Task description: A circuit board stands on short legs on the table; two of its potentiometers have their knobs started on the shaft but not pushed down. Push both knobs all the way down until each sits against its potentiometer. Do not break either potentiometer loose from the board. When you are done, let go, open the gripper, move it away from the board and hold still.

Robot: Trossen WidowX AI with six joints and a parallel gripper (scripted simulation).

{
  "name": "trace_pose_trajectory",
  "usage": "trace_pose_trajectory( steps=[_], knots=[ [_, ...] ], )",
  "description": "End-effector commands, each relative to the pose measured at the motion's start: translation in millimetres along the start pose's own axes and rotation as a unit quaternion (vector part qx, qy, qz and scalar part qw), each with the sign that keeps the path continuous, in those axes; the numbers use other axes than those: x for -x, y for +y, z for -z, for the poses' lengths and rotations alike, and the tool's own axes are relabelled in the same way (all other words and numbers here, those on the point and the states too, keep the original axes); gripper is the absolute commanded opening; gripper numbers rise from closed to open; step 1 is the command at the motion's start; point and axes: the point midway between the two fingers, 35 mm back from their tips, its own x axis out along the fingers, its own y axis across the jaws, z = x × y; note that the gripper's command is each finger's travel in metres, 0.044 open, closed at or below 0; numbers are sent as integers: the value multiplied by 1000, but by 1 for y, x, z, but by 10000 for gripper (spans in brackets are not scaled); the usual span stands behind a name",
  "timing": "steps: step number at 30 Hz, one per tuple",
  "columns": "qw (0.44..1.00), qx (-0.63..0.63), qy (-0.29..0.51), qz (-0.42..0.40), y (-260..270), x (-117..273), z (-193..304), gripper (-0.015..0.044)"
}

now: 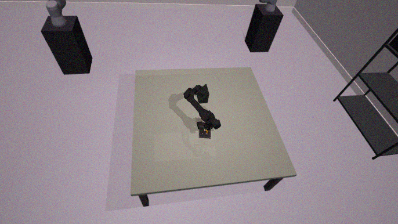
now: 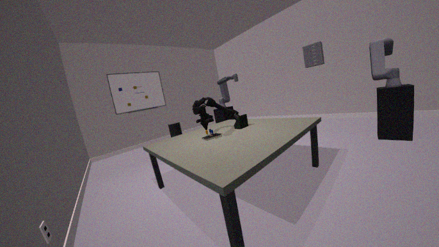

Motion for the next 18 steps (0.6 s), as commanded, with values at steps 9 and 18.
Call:
trace_pose_trajectory(
  steps=[9,18],
  knots=[
    [1000,1,2,-2,1,-3,1,0],
    [1000,1,2,-2,1,-4,1,0]
  ],
)
